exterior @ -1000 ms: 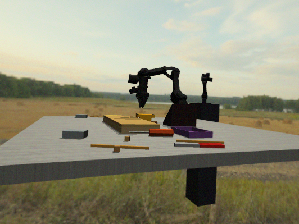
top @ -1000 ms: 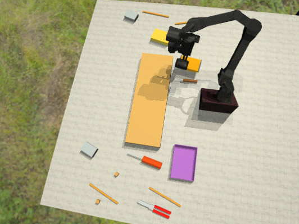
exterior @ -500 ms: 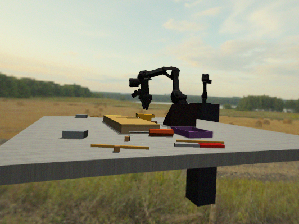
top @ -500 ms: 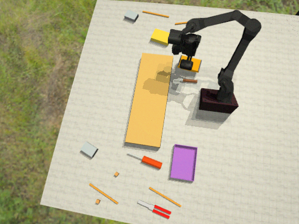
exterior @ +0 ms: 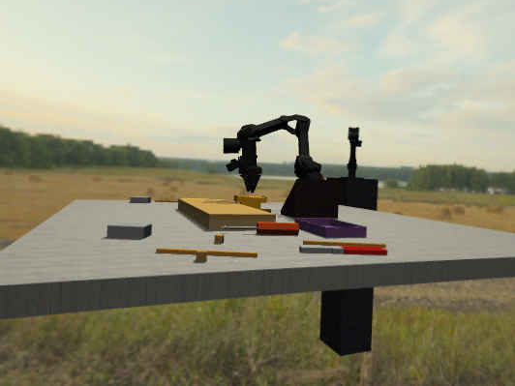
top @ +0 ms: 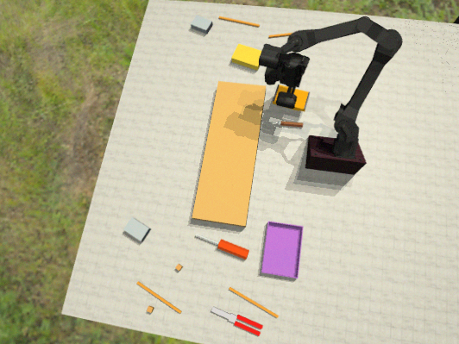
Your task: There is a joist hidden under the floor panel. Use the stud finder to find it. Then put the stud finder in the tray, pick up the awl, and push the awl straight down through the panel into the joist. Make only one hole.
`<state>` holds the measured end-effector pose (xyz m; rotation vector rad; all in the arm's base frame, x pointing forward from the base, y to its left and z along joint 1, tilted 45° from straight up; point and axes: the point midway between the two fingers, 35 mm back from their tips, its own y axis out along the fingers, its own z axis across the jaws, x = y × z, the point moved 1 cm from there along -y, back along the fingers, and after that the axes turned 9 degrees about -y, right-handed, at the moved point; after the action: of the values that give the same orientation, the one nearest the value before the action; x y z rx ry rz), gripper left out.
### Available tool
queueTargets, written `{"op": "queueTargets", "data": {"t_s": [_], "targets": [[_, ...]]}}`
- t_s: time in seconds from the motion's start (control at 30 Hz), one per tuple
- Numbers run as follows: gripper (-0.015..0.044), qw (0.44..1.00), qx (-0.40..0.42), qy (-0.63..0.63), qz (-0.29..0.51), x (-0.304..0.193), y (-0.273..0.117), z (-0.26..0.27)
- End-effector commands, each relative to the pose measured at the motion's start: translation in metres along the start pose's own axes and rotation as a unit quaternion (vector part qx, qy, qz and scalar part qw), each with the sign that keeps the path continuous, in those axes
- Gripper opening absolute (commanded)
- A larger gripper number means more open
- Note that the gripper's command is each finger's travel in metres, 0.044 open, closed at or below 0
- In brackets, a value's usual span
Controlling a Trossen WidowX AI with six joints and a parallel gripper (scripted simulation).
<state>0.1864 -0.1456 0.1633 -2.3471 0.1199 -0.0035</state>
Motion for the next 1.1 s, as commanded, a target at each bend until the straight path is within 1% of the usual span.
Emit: {"op": "queueTargets", "data": {"t_s": [0.0, 0.67, 0.73, 1.07], "targets": [[0.044, 1.0, 0.002, -0.002, 0.001, -0.001, 0.006, 0.001], [0.044, 1.0, -0.001, -0.002, 0.001, 0.0, 0.036, 0.0], [0.0387, 1.0, -0.001, -0.002, 0.001, 0.0, 0.036, 0.0], [0.0321, 1.0, -0.001, -0.002, 0.001, 0.0, 0.036, 0.0]]}}
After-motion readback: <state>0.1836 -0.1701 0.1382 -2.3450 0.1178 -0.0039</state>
